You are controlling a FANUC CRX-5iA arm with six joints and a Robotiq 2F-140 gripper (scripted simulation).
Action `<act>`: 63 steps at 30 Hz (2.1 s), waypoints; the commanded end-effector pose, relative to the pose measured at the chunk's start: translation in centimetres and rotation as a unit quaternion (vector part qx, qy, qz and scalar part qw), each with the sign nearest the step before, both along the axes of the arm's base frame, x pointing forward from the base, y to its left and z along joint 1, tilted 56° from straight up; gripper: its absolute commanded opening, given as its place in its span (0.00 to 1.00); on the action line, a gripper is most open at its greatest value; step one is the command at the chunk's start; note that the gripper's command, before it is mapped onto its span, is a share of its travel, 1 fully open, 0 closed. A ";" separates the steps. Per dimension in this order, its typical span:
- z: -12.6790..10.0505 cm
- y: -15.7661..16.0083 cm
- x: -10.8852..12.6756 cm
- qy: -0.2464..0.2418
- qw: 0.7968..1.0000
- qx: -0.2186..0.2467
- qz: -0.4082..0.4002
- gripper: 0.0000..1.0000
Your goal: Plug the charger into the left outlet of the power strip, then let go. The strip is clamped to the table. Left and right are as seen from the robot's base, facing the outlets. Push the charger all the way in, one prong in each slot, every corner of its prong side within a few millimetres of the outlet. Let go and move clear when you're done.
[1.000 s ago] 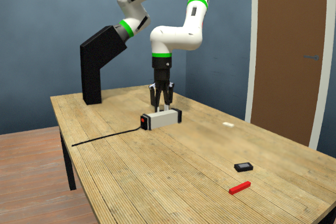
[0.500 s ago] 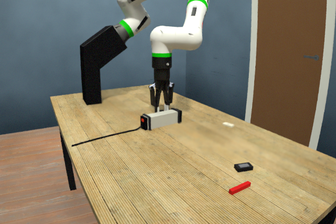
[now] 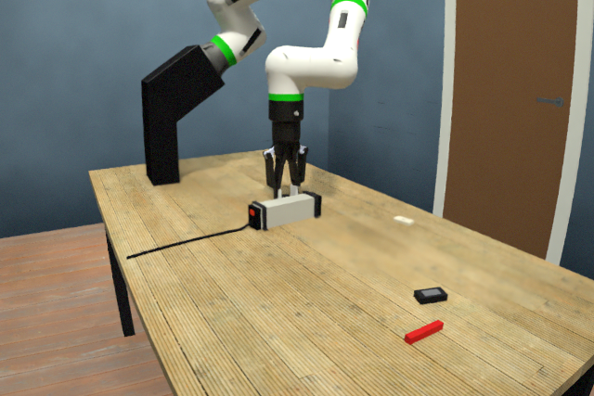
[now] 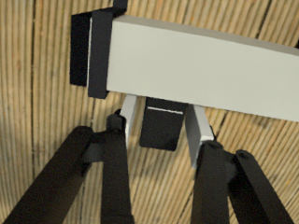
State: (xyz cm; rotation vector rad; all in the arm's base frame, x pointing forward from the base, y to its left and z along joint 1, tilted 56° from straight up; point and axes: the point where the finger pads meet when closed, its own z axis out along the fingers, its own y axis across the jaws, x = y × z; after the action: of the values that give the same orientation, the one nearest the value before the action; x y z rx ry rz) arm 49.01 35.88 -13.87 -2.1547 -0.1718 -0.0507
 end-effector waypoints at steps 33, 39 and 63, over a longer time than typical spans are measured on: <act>2.1 -3.2 0.2 0.000 1.000 0.000 0.000 0.38; 2.6 -3.9 0.2 0.000 1.000 0.000 0.000 0.38; 3.4 -5.0 0.2 0.000 1.000 0.000 0.000 0.38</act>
State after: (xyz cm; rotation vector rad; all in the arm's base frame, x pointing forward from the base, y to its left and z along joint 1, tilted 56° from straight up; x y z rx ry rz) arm 49.18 30.91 -10.54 -2.1546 -0.1717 -0.0507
